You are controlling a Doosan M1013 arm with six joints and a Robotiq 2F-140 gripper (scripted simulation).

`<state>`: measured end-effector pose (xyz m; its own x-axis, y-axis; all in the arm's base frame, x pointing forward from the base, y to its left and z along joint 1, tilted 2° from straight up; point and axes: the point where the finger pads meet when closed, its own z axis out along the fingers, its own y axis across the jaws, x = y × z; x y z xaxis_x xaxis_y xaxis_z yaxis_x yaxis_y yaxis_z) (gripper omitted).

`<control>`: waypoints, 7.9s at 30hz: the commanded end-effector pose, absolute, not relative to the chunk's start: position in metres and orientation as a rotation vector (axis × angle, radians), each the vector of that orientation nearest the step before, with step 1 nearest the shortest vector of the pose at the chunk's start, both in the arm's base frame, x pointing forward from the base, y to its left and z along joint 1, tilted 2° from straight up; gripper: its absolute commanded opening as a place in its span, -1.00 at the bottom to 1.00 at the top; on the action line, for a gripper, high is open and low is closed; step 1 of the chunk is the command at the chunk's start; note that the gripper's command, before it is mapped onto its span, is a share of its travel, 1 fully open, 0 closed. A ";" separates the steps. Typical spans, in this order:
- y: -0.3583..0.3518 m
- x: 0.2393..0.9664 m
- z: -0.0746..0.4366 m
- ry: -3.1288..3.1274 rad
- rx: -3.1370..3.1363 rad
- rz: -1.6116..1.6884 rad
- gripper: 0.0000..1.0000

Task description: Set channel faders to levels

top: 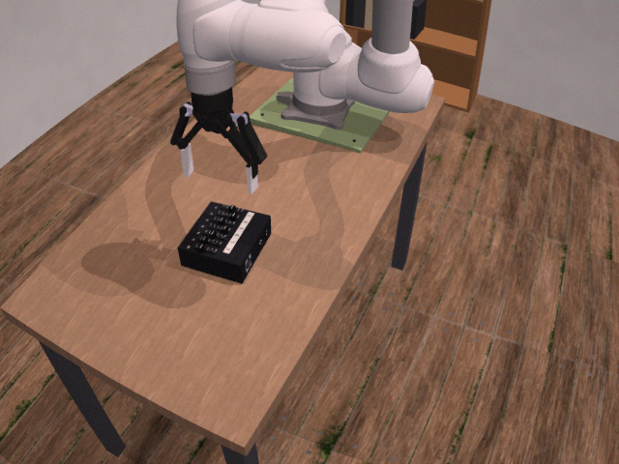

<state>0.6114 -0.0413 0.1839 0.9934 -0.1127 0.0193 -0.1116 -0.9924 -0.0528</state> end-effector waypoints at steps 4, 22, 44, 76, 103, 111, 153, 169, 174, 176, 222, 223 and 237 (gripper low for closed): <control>-0.042 0.611 0.184 0.232 -3.100 -0.016 1.00; -0.067 0.624 0.249 -0.615 -3.057 -0.068 1.00; -0.120 0.619 0.409 -2.320 -2.212 -0.121 1.00; -0.121 0.619 0.411 -2.440 -2.073 -0.128 1.00; -0.121 0.619 0.411 -2.440 -2.073 -0.128 1.00; -0.121 0.619 0.411 -2.439 -2.073 -0.128 1.00; -0.042 0.610 0.184 0.231 -3.100 -0.014 1.00; -0.039 0.601 0.174 0.588 -3.052 -0.009 1.00; -0.033 0.583 0.153 1.119 -2.895 0.002 1.00; -0.030 0.575 0.145 1.292 -2.817 0.007 1.00; -0.022 0.549 0.120 2.248 -2.149 0.022 -1.00; -0.022 0.549 0.120 2.248 -2.149 0.022 -1.00; -0.022 0.549 0.118 2.248 -2.149 0.022 -1.00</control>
<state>0.5492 -0.0224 0.1186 -0.0447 -0.9985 -0.0325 -0.9989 0.0451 -0.0116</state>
